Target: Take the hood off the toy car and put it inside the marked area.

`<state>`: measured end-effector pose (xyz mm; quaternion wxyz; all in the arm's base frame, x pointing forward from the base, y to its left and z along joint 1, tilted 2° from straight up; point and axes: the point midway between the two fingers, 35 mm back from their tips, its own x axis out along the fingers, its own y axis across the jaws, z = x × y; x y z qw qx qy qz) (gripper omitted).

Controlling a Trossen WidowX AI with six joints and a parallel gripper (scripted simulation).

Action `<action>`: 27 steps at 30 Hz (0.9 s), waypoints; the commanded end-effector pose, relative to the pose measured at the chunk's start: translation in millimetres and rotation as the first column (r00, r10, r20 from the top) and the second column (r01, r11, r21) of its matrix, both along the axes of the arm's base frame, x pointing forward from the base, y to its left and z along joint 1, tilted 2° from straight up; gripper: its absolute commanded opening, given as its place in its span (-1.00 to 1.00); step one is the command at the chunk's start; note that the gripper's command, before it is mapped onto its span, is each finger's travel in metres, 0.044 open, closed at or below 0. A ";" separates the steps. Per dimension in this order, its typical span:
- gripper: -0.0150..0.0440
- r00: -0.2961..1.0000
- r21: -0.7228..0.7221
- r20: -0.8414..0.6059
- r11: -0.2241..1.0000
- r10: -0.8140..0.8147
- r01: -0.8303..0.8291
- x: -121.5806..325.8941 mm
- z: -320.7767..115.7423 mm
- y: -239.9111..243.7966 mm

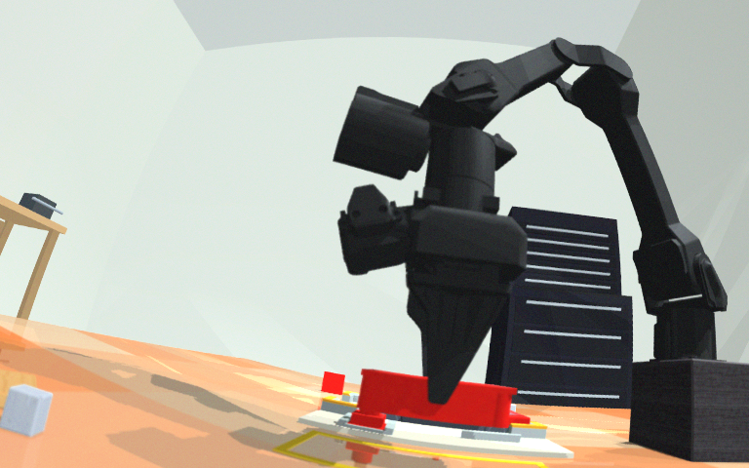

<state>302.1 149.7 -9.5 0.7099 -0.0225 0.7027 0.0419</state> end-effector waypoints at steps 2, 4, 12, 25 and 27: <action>-0.49 1.000 -0.002 -0.007 1.000 -0.004 0.004 -2.2 -6.4 -0.6; -0.49 1.000 -0.002 -0.007 1.000 -0.004 0.004 -2.4 -8.2 -0.6; -0.49 1.000 -0.002 -0.007 1.000 -0.004 0.004 -3.2 -15.5 -0.8; -0.49 1.000 -0.002 -0.007 1.000 -0.004 0.004 -3.5 -20.8 -0.8; -0.49 1.000 -0.002 -0.007 1.000 -0.004 0.004 -3.5 -21.7 -0.7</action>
